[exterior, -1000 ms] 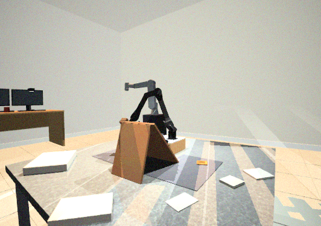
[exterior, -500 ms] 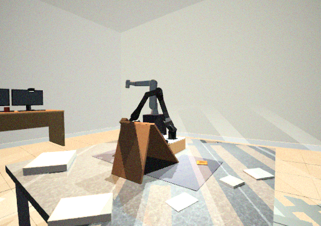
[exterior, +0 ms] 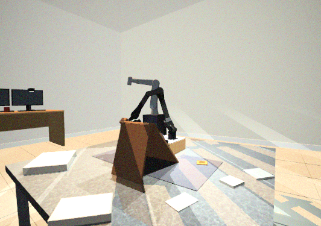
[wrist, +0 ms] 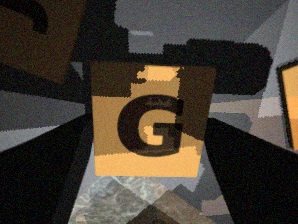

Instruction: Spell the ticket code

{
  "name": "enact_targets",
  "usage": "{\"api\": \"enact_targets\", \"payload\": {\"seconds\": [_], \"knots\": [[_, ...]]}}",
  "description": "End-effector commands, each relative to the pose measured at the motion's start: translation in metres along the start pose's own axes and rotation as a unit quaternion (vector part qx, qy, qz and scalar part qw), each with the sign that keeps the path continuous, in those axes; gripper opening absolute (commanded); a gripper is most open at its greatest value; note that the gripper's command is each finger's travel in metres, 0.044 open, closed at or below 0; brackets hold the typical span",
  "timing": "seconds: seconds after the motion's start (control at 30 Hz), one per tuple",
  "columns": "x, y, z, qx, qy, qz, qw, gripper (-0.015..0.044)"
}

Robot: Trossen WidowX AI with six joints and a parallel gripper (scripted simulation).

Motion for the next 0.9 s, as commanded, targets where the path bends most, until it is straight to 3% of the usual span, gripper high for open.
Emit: {"api": "enact_targets", "payload": {"seconds": [0.0,0.67,0.87], "knots": [[0.000,0.000,0.003,-0.001,0.002,-0.002,1.000,0.0000],[0.001,0.000,0.012,-0.001,0.000,0.001,1.000,0.0000],[0.011,-0.010,0.024,-0.033,0.018,0.027,0.999,0.0000]]}}
Point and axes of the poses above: the point midway between the two fingers, 35 mm back from their tips, its own z axis back along the fingers, its own x axis across the jaws, y = z × x, the point moved 6 cm from there along z, back along the fingers
